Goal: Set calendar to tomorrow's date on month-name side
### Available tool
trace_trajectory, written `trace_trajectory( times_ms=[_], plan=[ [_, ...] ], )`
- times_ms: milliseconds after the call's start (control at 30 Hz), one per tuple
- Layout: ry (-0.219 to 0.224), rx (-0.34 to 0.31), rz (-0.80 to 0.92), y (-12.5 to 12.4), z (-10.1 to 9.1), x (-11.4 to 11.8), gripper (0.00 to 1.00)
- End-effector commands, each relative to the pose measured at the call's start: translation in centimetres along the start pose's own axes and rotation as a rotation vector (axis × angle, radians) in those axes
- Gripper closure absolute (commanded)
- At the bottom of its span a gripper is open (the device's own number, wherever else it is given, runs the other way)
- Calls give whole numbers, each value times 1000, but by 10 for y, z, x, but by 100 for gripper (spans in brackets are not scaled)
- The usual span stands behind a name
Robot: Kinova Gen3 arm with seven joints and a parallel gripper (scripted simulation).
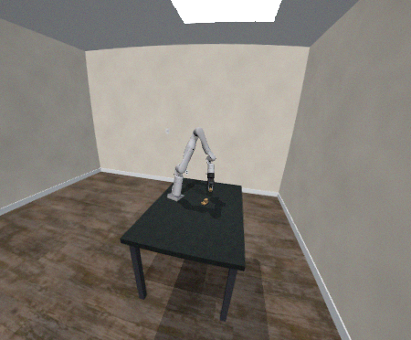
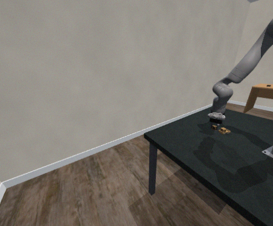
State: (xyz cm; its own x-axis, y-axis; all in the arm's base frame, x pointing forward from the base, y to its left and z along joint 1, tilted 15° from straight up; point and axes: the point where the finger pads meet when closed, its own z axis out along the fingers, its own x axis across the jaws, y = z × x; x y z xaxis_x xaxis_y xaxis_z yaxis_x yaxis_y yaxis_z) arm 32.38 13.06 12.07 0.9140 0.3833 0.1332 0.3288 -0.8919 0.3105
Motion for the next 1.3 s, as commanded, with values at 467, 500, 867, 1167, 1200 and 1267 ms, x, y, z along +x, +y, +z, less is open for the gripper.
trace_trajectory(
  times_ms=[467,500,867,1167,1200,1267],
  plan=[
    [1,15,11,4,-1,0,43],
    [0,18,11,4,-1,0,43],
    [-15,64,8,3,1,-3,43],
    [-24,136,6,2,2,-5,43],
    [-24,144,6,2,2,-5,43],
    [-23,161,6,3,2,-5,43]
  ],
)
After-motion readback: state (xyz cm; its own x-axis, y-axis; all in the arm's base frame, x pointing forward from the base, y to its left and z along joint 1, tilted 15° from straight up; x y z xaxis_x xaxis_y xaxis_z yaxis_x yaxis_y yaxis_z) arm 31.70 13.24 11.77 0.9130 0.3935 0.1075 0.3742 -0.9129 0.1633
